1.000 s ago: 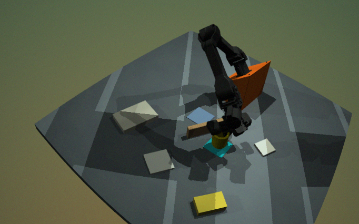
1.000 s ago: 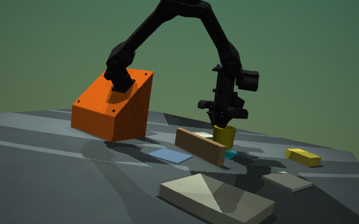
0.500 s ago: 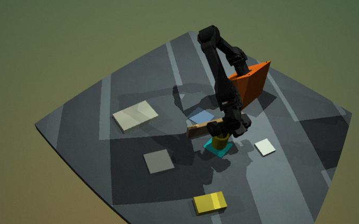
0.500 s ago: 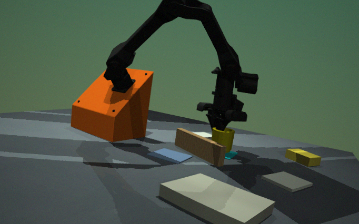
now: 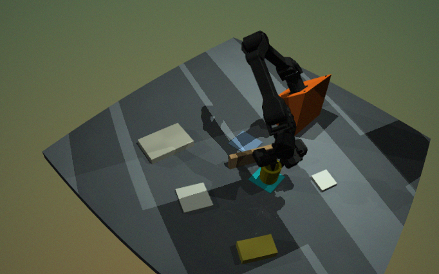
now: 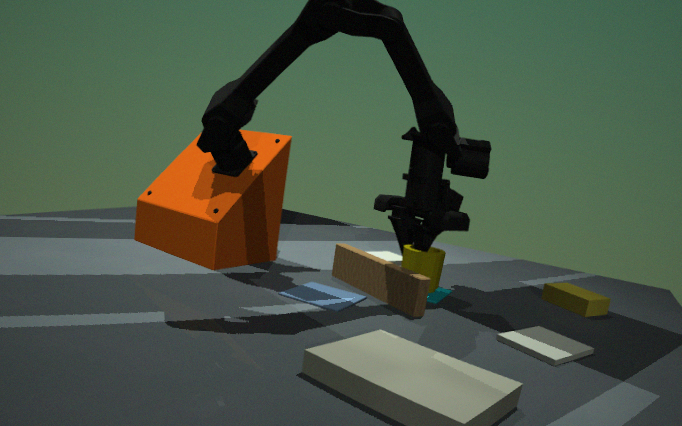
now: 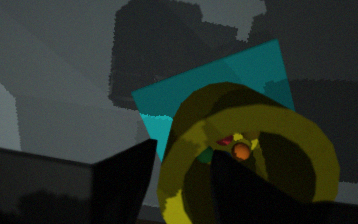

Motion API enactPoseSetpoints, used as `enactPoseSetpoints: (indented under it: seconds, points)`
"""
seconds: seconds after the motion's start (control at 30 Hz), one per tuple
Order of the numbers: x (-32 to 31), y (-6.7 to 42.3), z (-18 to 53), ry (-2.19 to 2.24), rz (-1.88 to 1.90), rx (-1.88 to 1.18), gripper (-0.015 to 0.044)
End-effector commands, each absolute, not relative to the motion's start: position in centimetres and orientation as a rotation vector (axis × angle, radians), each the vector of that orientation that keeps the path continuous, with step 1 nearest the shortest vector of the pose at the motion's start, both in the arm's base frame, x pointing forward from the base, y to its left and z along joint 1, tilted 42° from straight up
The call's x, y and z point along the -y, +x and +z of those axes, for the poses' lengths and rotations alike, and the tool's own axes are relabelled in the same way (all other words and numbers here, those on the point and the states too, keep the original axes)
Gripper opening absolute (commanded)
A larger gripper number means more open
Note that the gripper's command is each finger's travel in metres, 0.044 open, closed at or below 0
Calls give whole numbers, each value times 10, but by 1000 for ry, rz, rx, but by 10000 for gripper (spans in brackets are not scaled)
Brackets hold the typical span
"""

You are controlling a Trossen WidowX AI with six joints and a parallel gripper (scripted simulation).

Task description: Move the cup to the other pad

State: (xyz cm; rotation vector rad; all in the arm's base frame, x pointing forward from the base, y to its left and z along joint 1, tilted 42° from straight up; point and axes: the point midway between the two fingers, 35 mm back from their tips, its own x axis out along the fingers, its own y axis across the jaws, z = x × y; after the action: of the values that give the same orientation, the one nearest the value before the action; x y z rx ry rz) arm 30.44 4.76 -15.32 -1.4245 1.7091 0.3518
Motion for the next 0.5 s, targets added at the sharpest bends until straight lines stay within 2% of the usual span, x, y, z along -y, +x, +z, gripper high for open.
enactPoseSetpoints:
  seconds: [0.0, 0.47]
  points:
    - [-48, 305, -152, -1424, 351, -1708, 146]
    - [-65, 304, -135, -1427, 354, -1711, 146]
